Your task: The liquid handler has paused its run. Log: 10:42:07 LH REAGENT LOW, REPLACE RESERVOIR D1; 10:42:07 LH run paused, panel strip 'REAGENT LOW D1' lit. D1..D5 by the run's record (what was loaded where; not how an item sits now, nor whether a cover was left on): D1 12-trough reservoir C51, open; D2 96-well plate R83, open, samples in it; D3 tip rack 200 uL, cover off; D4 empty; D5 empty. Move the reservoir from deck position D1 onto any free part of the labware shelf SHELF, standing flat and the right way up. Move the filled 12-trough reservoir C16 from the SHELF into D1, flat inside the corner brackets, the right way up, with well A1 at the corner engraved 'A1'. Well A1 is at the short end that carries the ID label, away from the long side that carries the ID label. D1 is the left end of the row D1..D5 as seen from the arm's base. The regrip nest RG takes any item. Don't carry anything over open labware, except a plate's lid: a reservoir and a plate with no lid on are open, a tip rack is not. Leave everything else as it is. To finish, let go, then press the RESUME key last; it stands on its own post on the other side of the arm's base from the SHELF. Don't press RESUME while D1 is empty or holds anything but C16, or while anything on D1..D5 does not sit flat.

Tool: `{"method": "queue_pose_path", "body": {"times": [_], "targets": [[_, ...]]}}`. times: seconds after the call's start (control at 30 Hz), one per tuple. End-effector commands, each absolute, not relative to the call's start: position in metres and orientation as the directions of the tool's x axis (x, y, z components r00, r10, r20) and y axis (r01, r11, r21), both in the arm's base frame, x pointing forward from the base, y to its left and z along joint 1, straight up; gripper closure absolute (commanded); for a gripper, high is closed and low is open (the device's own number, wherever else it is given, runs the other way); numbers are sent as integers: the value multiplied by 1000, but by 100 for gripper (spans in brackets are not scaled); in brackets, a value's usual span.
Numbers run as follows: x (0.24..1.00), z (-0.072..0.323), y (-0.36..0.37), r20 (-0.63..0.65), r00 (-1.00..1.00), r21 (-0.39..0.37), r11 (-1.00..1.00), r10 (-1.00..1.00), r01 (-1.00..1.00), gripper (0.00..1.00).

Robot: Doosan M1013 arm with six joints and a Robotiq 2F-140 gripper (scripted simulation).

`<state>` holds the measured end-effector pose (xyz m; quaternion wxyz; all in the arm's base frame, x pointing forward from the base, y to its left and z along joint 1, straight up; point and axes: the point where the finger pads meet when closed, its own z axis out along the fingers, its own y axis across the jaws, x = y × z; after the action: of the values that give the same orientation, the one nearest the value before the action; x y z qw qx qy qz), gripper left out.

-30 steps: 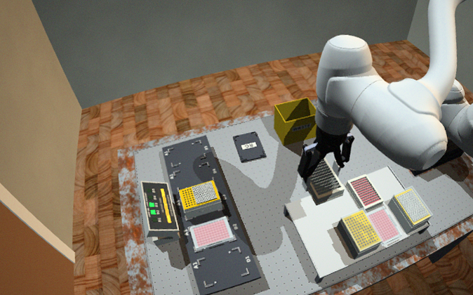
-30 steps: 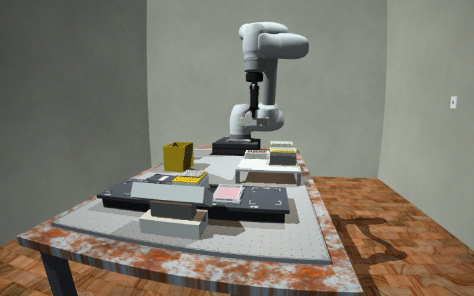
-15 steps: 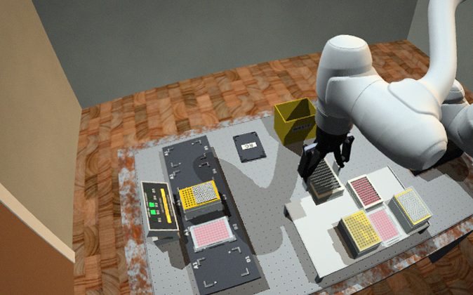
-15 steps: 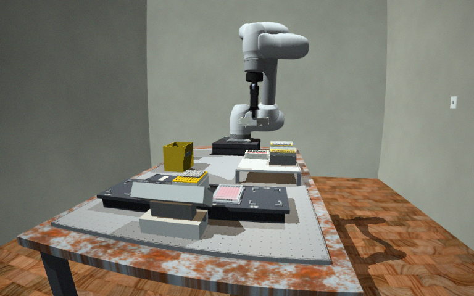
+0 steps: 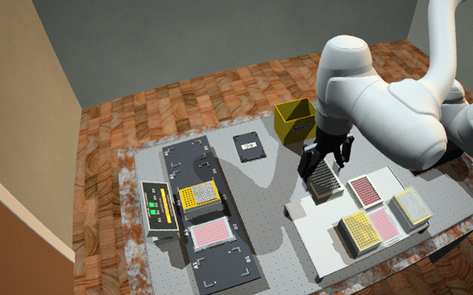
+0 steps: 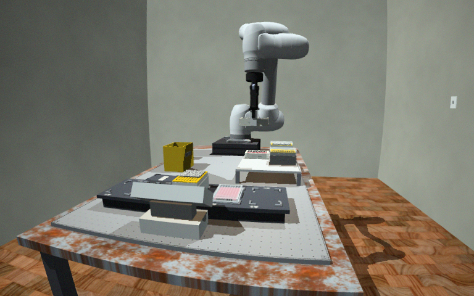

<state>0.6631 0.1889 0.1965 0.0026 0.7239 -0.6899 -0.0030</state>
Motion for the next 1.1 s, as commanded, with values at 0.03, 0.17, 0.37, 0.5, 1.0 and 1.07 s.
{"method": "queue_pose_path", "body": {"times": [0.03, 0.17, 0.37, 0.5, 1.0, 1.07], "targets": [[663, 192, 189, -1, 48, 8, -48, -999, -999, 100], [663, 187, 189, -1, 48, 8, -48, -999, -999, 100], [663, 177, 189, -1, 48, 8, -48, -999, -999, 100], [663, 171, 189, -1, 48, 8, -48, -999, -999, 100], [663, 149, 189, -1, 48, 8, -48, -999, -999, 100], [663, 146, 189, -1, 48, 8, -48, -999, -999, 100]]}}
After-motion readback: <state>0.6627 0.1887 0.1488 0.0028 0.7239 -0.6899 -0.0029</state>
